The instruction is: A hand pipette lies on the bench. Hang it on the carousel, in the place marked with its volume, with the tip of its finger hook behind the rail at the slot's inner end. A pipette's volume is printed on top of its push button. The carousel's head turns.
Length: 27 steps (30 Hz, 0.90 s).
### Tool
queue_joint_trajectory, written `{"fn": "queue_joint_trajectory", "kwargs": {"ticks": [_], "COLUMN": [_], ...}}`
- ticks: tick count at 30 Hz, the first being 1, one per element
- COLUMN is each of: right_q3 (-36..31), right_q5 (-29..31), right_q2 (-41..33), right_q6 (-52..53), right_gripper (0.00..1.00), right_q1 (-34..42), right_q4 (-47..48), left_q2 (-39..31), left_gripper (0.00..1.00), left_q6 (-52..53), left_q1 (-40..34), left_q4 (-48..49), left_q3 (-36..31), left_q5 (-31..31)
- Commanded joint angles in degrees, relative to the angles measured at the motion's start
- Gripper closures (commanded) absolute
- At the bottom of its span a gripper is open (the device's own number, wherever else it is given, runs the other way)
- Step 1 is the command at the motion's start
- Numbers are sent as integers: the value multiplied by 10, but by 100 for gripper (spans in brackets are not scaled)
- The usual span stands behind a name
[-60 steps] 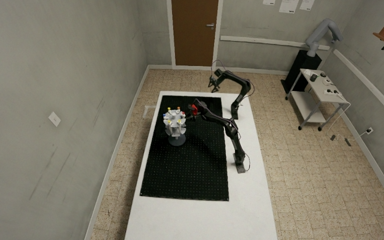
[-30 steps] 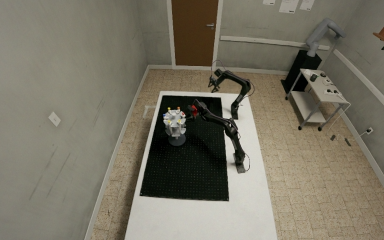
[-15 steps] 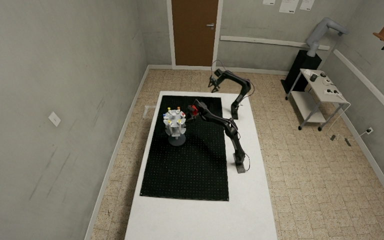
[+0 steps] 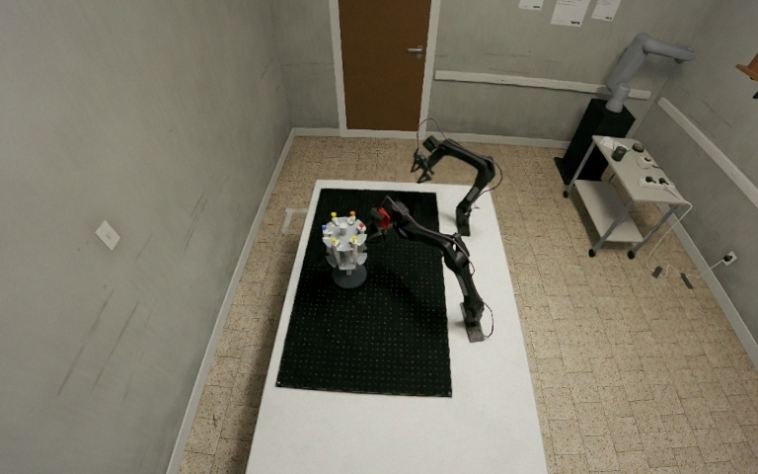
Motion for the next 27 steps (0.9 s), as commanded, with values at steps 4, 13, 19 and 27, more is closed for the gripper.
{"fn": "queue_joint_trajectory", "kwargs": {"ticks": [4, 13, 19, 27], "right_q3": [11, 11, 11, 11], "right_q5": [-9, -9, -9, -9], "right_q2": [4, 4, 4, 4], "right_q6": [-3, -3, -3, -3], "right_gripper": [0, 0, 0, 0], "right_q1": [-5, -5, -5, -5], "right_q4": [5, 5, 5, 5], "left_q2": [-6, -6, -83, -90], "left_gripper": [50, 50, 50, 50], "left_q6": [0, 0, 12, 26], "left_q1": [0, 0, 16, 11], "left_q4": [5, 5, 20, 43], "left_q3": [4, 4, -101, -99], "left_q5": [0, 0, 107, 124]}}
